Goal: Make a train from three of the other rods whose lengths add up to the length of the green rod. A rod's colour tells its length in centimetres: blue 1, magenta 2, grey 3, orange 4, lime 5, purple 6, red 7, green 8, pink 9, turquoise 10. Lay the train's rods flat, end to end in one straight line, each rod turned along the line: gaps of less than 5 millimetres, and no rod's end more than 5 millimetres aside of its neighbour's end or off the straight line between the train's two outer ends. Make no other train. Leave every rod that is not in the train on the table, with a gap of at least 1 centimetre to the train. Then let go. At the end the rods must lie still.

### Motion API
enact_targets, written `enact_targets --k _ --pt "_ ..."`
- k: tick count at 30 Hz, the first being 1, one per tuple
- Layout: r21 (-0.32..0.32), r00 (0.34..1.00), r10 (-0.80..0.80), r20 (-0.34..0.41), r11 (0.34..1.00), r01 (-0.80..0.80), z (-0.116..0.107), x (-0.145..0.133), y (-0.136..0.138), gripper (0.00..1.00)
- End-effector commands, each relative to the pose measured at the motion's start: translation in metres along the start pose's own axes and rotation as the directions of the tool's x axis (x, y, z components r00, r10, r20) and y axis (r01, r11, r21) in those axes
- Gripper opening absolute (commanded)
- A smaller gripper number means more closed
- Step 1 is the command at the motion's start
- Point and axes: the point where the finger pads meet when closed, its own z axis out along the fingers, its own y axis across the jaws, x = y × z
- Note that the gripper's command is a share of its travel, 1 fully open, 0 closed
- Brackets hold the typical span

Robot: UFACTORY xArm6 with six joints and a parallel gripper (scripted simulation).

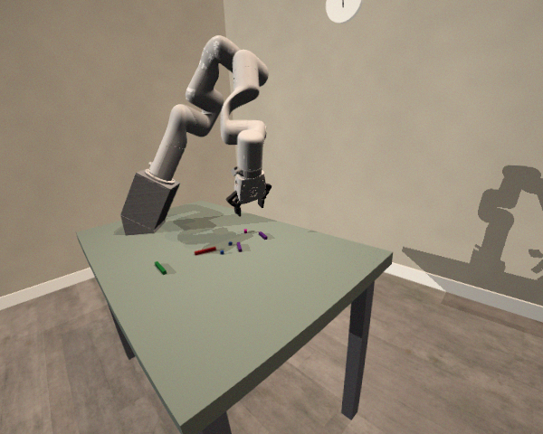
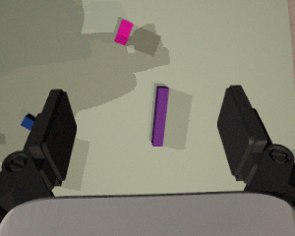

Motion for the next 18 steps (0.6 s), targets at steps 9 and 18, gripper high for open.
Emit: enact_targets --k 9,18 --pt "-0.022 0.976 -0.101 0.195 0.994 0.107 0.002 -0.028 -0.027 1.00" --pt "0.039 0.942 -0.151 0.301 0.989 0.146 0.000 -0.039 -0.058 1.00"
